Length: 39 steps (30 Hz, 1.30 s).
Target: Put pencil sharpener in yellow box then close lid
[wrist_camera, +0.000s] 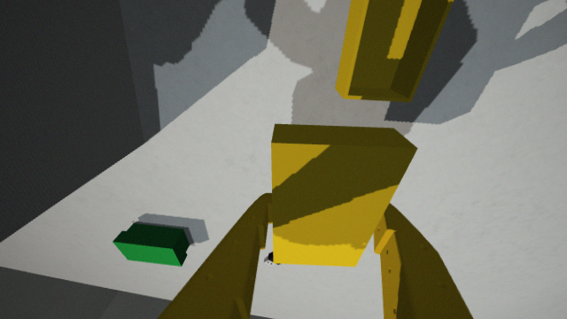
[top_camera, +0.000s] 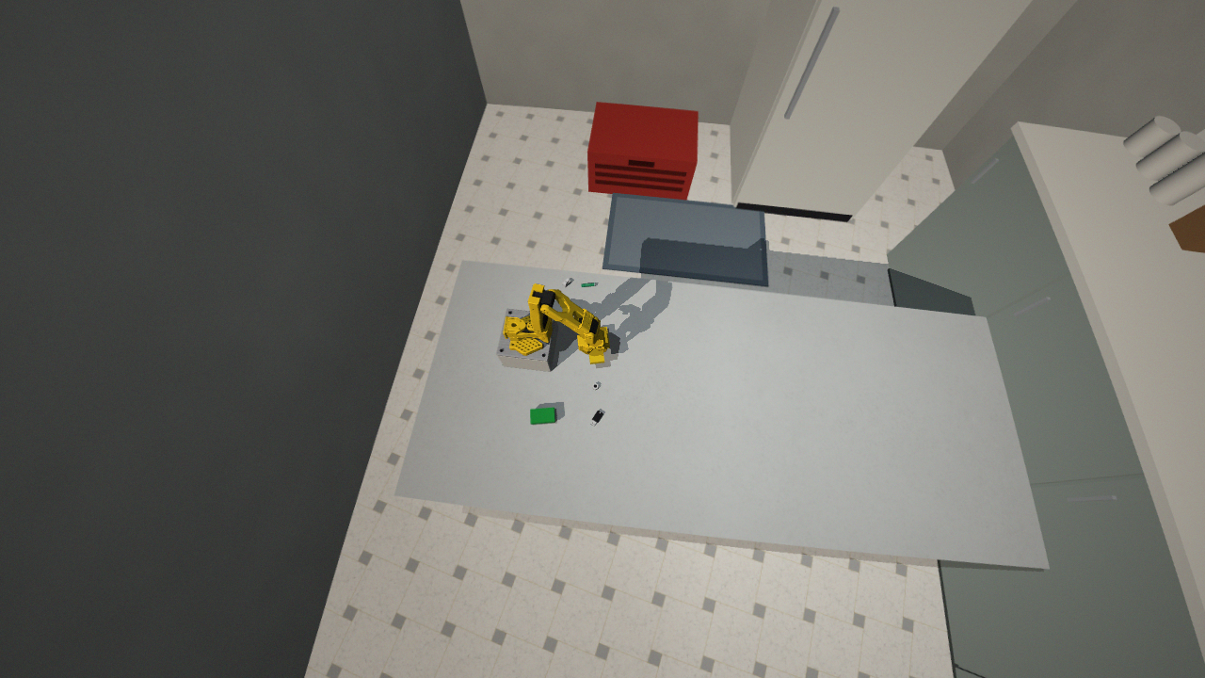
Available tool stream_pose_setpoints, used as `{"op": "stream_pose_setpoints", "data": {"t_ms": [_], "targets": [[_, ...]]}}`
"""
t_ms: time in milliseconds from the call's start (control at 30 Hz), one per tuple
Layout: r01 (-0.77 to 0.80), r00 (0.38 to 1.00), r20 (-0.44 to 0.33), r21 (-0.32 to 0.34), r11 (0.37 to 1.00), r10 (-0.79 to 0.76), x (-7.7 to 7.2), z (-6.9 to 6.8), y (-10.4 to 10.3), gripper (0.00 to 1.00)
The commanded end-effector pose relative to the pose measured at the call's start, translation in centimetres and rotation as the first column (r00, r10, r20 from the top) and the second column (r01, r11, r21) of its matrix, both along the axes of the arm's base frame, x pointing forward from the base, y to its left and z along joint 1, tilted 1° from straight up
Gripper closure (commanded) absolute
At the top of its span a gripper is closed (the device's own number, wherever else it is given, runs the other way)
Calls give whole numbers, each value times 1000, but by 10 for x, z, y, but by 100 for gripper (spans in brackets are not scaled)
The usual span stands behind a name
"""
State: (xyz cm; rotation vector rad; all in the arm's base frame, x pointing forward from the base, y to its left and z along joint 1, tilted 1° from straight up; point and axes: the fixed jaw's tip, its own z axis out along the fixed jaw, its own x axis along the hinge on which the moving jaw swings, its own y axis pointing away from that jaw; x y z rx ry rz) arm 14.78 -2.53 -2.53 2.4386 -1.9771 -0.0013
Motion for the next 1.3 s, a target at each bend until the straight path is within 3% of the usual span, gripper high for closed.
{"op": "stream_pose_setpoints", "data": {"t_ms": [0,733,1267], "targets": [[0,1000,12,0,1000,0,0,1,-1,78],[0,1000,12,-1,1000,0,-1,-2,-4,78],[0,1000,12,-1,1000,0,2,-17,-4,78]]}}
